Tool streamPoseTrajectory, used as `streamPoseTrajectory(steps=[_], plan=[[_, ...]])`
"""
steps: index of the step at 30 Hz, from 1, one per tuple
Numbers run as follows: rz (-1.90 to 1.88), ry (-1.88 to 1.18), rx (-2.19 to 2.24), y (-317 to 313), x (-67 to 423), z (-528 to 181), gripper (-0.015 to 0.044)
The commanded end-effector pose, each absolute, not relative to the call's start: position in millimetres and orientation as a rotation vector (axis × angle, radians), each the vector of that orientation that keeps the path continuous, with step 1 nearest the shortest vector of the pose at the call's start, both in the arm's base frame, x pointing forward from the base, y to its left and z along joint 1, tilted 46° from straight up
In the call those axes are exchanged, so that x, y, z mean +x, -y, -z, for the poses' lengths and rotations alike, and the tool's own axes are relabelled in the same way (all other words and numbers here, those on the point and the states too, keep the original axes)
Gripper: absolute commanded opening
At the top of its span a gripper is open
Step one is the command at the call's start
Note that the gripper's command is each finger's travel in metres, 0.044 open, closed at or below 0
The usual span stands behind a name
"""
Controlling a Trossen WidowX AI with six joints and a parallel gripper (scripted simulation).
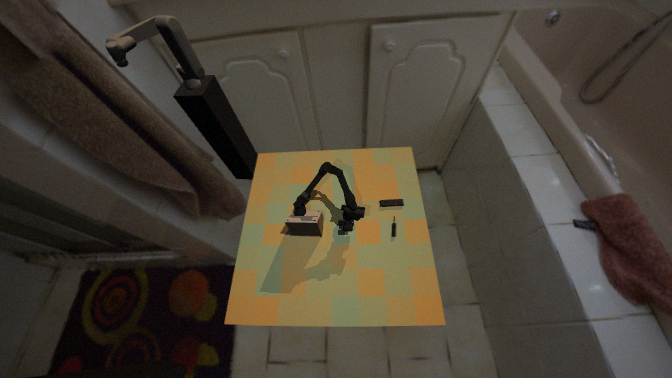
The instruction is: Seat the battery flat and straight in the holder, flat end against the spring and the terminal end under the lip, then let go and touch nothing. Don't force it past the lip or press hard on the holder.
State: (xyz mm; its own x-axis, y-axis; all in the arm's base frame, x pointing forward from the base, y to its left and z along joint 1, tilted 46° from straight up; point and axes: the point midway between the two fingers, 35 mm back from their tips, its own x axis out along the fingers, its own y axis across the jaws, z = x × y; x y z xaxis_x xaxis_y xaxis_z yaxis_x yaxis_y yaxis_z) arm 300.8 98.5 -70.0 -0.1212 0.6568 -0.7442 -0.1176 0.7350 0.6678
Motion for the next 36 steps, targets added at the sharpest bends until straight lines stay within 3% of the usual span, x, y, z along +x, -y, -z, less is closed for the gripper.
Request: streamPoseTrajectory(steps=[1,36], plan=[[-0.701,-1.546,0.455,-101,300,70,0.0069],[-0.662,-1.454,0.477,-101,289,70,0.0069]])
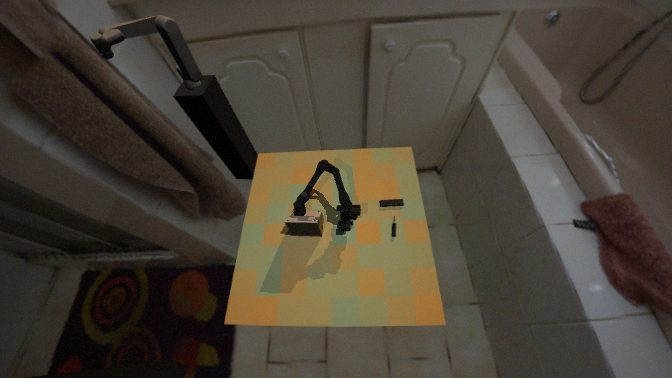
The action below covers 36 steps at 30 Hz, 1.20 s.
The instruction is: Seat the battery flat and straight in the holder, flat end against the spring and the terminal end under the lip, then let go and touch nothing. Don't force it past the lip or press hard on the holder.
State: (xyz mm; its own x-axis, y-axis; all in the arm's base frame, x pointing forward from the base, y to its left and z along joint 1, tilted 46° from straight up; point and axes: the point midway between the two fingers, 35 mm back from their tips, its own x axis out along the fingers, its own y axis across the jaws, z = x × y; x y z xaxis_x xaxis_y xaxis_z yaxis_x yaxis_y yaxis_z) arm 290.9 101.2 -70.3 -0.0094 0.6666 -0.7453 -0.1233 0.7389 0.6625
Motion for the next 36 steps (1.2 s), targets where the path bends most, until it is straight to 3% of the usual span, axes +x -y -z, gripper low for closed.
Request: streamPoseTrajectory(steps=[1,22,26,36], plan=[[-0.661,-1.453,0.477,-101,288,70,0.0069],[-0.654,-1.443,0.478,-100,283,70,0.0069],[-0.654,-1.443,0.478,-100,283,70,0.0170],[-0.656,-1.442,0.476,-91,284,60,0.0170]])
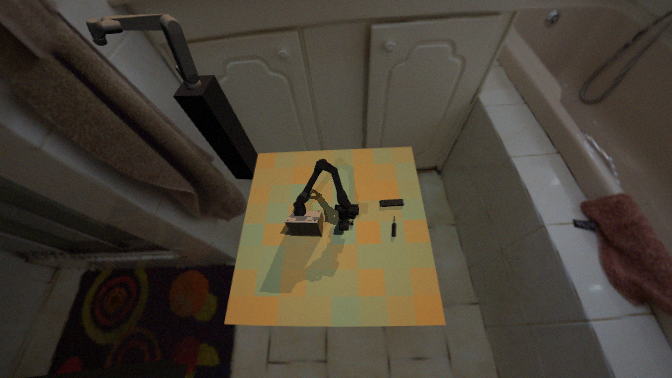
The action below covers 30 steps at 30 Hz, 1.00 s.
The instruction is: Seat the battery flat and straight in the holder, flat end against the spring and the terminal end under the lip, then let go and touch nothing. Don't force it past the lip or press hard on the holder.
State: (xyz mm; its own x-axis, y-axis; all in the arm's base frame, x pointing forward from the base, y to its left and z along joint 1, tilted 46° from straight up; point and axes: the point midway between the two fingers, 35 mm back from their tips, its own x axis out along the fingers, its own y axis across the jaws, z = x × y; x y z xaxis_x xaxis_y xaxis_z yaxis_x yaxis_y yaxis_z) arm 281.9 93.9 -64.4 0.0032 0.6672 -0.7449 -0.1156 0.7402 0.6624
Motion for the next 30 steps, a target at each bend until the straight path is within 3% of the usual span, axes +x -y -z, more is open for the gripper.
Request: streamPoseTrajectory(steps=[1,3,13,30], plan=[[-0.656,-1.442,0.476,-90,284,59,0.0170],[-0.656,-1.442,0.476,-89,284,59,0.0170],[-0.653,-1.443,0.473,-40,287,13,0.0433],[-0.654,-1.442,0.473,-35,287,10,0.0440]])
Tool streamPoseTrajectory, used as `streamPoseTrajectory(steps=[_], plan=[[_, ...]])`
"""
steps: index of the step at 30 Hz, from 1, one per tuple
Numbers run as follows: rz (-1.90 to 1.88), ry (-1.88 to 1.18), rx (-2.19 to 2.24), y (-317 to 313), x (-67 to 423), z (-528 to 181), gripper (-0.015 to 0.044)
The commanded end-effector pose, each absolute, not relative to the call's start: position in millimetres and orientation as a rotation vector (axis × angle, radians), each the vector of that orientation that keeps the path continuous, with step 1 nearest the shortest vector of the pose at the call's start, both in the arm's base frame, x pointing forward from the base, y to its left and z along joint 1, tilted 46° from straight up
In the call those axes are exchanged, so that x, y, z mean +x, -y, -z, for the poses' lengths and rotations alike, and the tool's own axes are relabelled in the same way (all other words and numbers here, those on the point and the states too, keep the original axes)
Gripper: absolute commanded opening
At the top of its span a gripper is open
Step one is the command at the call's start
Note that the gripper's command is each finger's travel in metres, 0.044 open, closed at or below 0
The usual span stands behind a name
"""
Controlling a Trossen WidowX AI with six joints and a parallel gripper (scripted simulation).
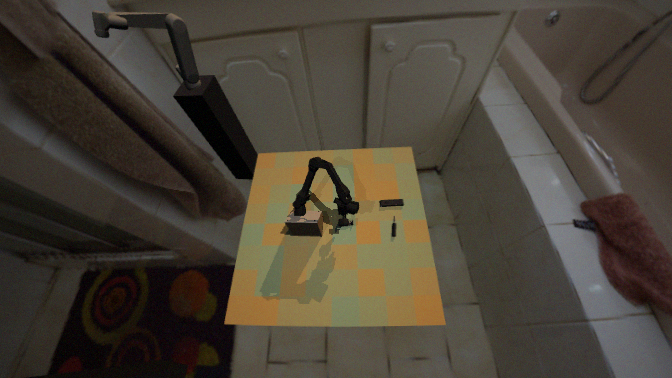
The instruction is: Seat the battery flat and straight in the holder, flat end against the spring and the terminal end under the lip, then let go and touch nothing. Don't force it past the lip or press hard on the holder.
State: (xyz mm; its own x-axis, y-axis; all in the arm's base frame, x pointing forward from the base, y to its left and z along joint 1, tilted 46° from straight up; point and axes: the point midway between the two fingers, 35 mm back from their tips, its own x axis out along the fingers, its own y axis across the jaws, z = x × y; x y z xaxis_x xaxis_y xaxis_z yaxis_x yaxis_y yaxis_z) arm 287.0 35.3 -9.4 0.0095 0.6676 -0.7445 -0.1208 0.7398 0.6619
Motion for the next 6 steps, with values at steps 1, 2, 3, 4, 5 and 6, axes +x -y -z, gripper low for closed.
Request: streamPoseTrajectory(steps=[1,2,3,4,5,6], plan=[[-0.654,-1.442,0.473,-34.9,286.6,9.5,0.0440],[-0.654,-1.442,0.473,-34.9,286.6,9.5,0.0440],[-0.654,-1.442,0.473,-34.9,286.6,9.5,0.0440],[-0.654,-1.442,0.473,-34.9,286.6,9.5,0.0440],[-0.654,-1.442,0.473,-34.9,286.6,9.5,0.0440],[-0.654,-1.442,0.473,-34.9,286.6,9.5,0.0440]])
